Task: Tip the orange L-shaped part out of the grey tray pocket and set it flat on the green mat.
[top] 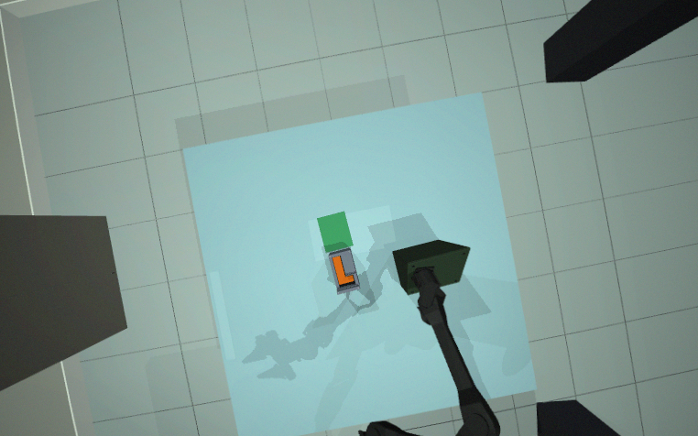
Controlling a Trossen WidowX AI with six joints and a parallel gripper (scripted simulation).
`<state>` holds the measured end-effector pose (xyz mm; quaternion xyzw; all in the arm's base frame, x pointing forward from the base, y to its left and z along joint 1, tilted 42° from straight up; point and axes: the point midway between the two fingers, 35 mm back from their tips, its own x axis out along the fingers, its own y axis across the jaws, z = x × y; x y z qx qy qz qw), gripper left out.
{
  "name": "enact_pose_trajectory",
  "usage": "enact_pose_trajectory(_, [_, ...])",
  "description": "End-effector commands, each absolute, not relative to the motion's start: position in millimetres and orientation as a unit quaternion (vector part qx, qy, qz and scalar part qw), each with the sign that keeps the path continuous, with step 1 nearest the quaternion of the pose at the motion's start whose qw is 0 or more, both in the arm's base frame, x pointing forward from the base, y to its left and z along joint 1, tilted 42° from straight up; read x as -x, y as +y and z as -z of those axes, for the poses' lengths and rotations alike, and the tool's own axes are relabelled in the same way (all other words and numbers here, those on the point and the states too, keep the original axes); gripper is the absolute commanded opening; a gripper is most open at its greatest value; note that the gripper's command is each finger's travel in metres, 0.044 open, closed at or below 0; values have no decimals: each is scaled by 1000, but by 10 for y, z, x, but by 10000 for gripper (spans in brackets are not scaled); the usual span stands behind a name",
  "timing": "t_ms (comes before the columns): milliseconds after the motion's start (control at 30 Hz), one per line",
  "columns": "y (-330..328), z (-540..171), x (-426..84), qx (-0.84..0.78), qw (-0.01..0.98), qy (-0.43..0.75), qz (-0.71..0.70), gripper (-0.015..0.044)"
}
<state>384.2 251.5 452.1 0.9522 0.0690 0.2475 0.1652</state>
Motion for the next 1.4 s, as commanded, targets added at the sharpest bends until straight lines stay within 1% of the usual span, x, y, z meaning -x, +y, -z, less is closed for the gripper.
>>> enact_pose_trajectory(0, [2519, -4490, -3863, -951, 178, 70, -244, 374])
enact_pose_trajectory(33, [2524, -4429, -3903, -948, 202, 71, -237, 347])
enact_pose_trajectory(100, [2520, -4230, -4026, -931, 284, 75, -215, 295])
enact_pose_trajectory(233, [2459, -3500, -4343, -842, 507, 119, -141, 190])
enact_pose_trajectory(267, [2436, -3365, -4385, -821, 541, 131, -128, 180])
enact_pose_trajectory(433, [2238, -2568, -4522, -679, 699, 215, -69, 180])
enact_pose_trajectory(600, [1962, -1826, -4477, -528, 787, 317, -39, 180])
enact_pose_trajectory(733, [1723, -1308, -4317, -414, 815, 404, -38, 180])
enact_pose_trajectory(900, [1418, -749, -3967, -288, 805, 514, -71, 180])
enact_pose_trajectory(1167, [1036, -206, -3160, -165, 712, 651, -204, 180])
enact_pose_trajectory(1300, [925, -138, -2718, -154, 652, 680, -300, 180])
enact_pose_trajectory(1367, [902, -148, -2575, -159, 632, 681, -335, 180])
